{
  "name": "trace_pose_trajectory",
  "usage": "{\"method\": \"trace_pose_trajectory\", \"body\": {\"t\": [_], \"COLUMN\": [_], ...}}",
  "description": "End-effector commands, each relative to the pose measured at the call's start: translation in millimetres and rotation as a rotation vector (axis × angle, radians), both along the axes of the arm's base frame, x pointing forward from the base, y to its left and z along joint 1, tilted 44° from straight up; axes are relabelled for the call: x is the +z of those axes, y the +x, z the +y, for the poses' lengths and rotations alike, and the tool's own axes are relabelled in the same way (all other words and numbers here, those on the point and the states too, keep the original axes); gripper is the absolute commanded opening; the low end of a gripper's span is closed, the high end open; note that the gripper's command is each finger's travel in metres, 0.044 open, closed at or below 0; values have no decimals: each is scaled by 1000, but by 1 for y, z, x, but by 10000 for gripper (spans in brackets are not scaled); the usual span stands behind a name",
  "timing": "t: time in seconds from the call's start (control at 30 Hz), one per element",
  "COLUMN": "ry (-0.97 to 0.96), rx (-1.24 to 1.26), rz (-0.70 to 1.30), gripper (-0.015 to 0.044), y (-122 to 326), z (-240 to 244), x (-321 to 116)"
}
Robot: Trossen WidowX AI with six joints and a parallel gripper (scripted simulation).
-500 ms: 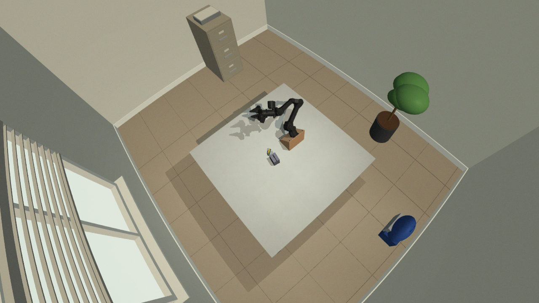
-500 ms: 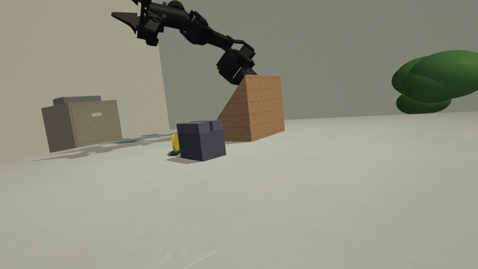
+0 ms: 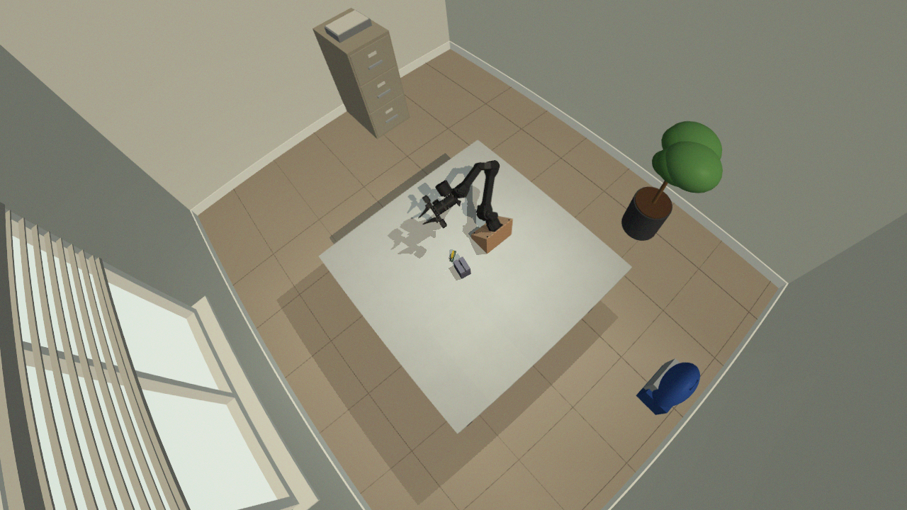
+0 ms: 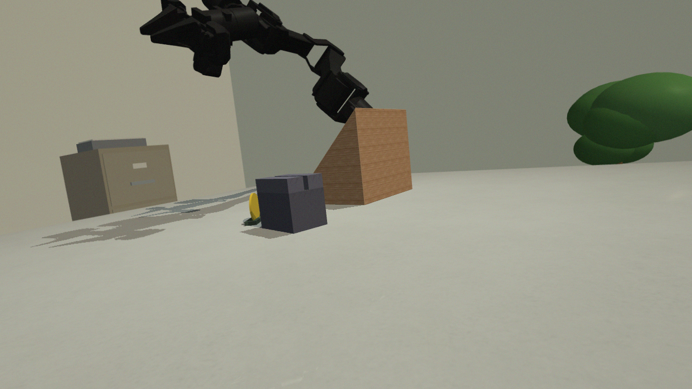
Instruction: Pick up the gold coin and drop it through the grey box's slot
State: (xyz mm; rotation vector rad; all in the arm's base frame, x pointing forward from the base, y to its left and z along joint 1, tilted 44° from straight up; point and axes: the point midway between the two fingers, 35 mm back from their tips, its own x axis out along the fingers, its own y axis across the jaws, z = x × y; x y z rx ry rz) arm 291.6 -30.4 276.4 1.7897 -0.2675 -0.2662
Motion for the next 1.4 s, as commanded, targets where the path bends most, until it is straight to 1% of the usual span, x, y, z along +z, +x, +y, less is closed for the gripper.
{"method": "trace_pose_trajectory", "body": {"t": [0.0,0.17,0.3,0.4,0.47,0.5,0.6,0.7,0.77,1.37], "ry": [-622,-993,-1294,-1516,-1661,-1706,-1830,-1935,-1971,-1973], "rx": [66,237,467,712,923,1022,1288,1583,1706,1713], "rz": [649,1042,1356,1581,1722,1786,1897,1965,1977,1977], "gripper": [161,161,161,161,161,161,161,161,161,161], "y": [18,13,1,-11,-21,-27,-37,-46,-50,-45], "z": [-7,-13,-19,-24,-28,-30,-34,-37,-38,-41], "x": [-79,-125,-158,-179,-191,-197,-205,-211,-213,-215]}}
